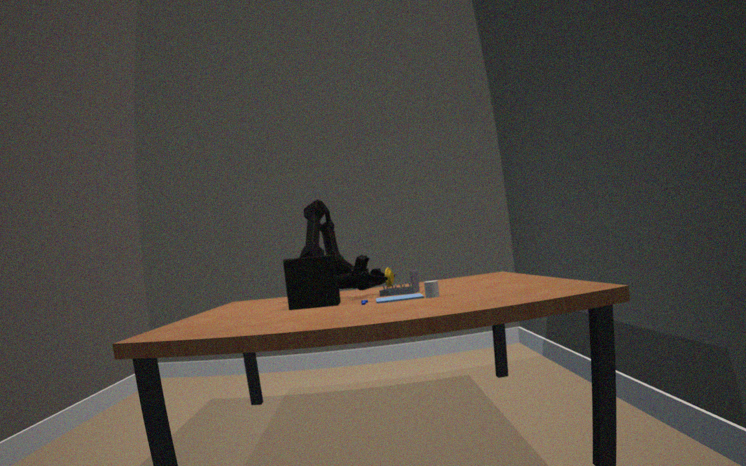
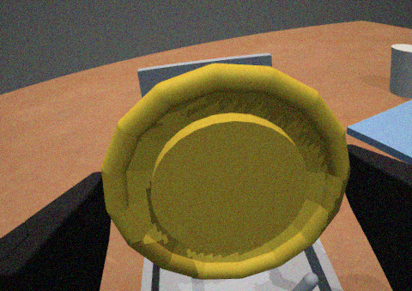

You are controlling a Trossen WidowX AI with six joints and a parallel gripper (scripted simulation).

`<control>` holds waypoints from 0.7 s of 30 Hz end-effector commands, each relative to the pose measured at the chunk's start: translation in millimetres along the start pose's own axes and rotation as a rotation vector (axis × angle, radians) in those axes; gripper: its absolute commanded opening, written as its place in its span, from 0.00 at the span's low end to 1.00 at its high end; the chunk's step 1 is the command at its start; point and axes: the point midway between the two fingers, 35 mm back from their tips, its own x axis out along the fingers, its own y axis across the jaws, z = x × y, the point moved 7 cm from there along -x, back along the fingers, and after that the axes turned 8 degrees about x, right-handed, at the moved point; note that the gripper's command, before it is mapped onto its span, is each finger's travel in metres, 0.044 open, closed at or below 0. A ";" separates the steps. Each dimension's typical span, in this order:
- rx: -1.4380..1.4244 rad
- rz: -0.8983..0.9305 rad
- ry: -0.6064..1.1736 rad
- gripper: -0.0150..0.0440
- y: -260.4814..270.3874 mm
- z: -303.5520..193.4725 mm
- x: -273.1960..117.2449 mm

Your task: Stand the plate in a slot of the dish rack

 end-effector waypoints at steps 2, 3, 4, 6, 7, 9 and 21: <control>0.006 0.003 -0.002 0.25 -2.1 -12.0 0.3; 0.006 0.003 -0.002 0.25 -2.1 -12.0 0.3; 0.003 0.002 0.000 0.25 -2.5 -10.9 0.3; -0.011 -0.003 0.005 0.25 -4.1 -7.1 0.1; -0.011 -0.003 0.005 0.25 -4.1 -7.1 0.1; -0.011 -0.003 0.005 0.25 -4.1 -7.1 0.1; -0.005 -0.001 0.004 0.52 -3.3 -7.4 0.1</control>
